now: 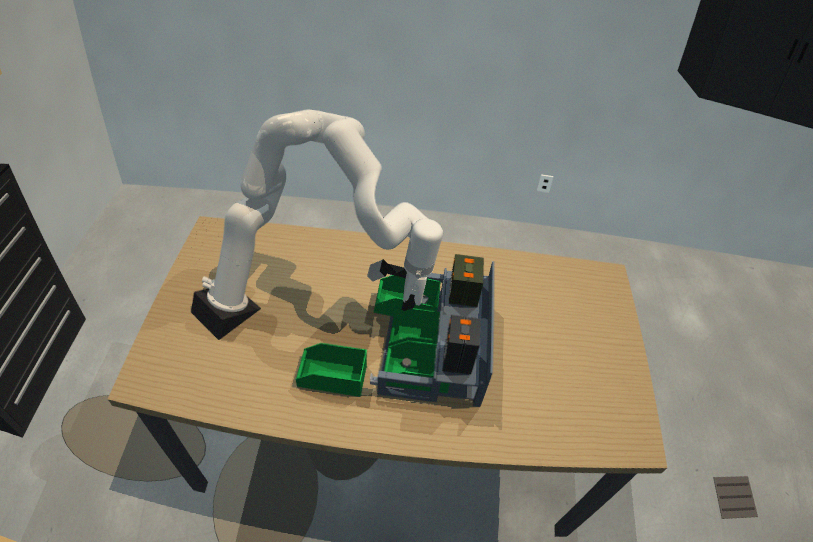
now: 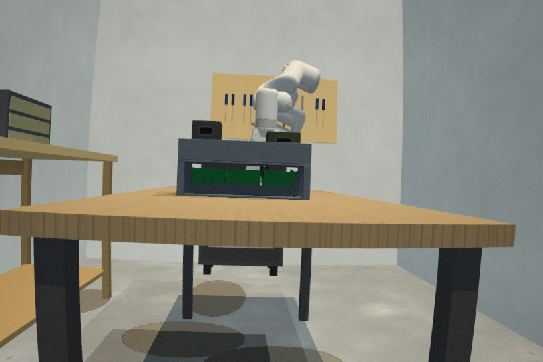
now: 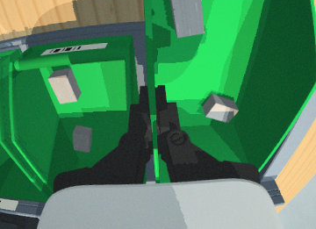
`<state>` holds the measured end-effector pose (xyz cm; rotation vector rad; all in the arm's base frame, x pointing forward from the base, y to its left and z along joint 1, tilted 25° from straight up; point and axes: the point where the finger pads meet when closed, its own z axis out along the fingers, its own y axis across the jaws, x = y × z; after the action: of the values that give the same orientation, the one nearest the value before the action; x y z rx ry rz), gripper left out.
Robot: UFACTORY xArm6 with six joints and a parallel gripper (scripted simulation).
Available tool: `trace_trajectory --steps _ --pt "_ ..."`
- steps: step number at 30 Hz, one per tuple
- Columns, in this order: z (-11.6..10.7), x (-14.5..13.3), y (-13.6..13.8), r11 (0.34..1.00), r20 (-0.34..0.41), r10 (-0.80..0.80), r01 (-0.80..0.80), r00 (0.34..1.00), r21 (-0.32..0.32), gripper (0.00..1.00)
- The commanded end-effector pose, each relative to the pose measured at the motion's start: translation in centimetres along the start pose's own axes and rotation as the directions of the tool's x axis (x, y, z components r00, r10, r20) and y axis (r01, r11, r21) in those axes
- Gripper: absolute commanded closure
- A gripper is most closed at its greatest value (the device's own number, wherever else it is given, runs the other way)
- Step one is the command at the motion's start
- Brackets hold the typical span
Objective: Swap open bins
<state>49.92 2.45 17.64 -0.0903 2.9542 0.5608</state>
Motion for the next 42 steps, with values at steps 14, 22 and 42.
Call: trace_trajectory --steps 14,22,42 --pt "-0.04 -0.10 0.02 1.000 0.022 -0.001 0.001 1.000 0.001 1.00" --pt "0.05 -0.06 0.01 1.000 0.035 -0.001 0.001 0.999 0.001 1.00" --pt "0.05 -0.06 0.01 1.000 0.035 -0.001 0.001 0.999 0.001 0.90"
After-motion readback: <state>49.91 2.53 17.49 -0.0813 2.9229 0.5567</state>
